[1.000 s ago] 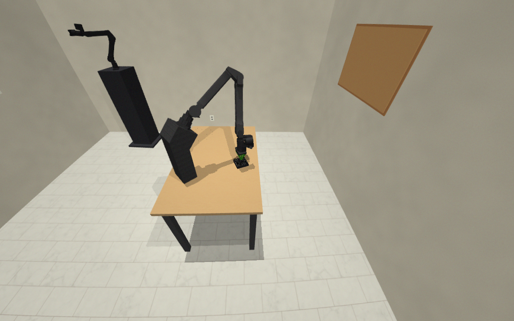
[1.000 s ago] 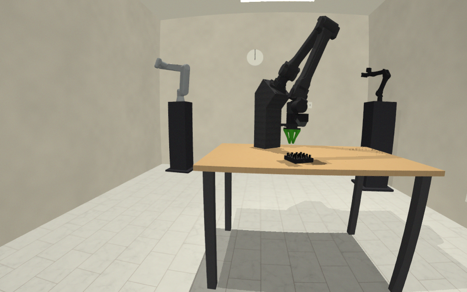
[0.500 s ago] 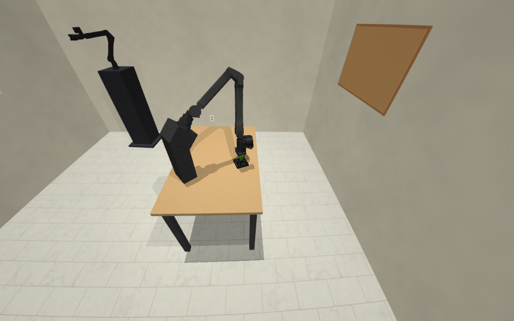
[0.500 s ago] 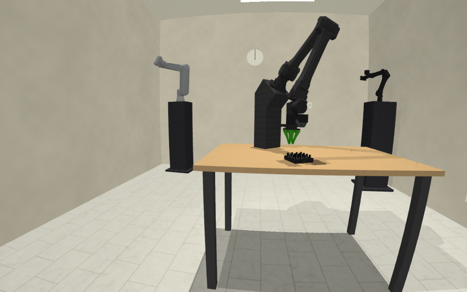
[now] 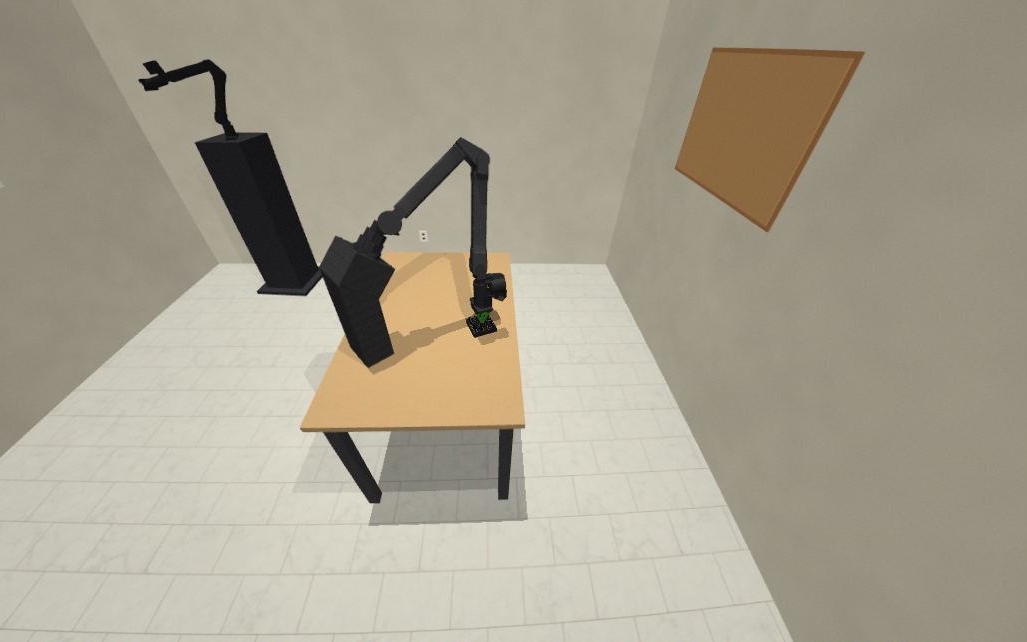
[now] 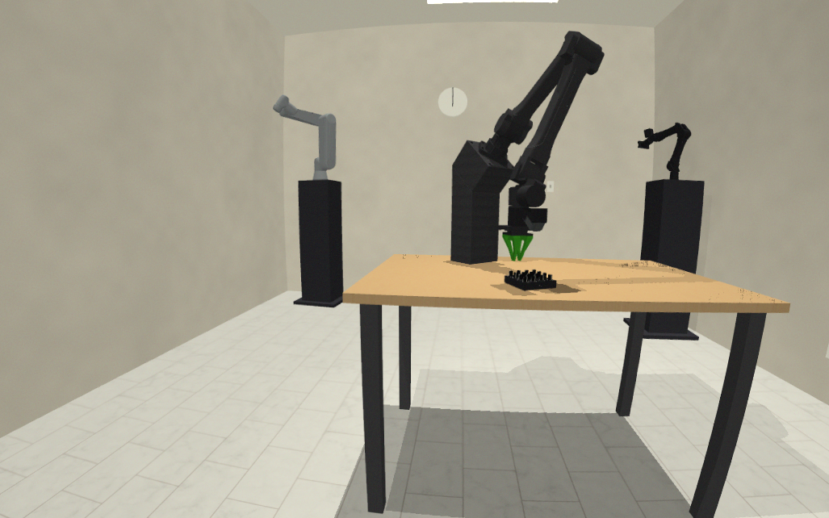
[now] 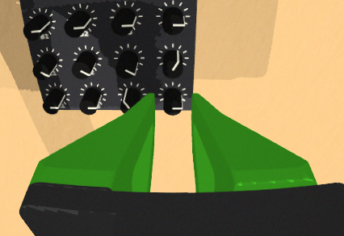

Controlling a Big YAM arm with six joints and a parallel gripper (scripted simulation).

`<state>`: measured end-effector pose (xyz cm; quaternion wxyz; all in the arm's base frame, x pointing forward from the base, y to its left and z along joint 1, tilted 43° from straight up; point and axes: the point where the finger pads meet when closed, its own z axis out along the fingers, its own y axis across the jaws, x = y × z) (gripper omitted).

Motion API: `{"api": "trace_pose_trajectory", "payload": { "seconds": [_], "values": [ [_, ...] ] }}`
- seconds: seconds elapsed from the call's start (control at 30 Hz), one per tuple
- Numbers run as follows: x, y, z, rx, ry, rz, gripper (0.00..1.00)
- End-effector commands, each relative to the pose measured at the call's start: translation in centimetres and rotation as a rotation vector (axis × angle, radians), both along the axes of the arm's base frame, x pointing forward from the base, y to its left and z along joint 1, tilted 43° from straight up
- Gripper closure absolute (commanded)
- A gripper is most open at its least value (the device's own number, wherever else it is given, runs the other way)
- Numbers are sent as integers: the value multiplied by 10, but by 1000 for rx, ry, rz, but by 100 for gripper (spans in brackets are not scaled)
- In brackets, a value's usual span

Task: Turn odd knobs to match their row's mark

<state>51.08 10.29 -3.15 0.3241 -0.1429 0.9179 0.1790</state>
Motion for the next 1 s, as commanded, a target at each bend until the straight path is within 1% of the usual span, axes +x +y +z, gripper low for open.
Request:
{"api": "trace_pose_trajectory", "payload": {
  "seconds": [0.0,0.27,0.57,0.97],
  "values": [
    [6,8,-4,7,-5,1,82],
    [11,9,-10,7,-5,-4,82],
    [15,15,-17,7,-4,1,82],
    [17,17,-21,6,-4,2,82]
  ]
}}
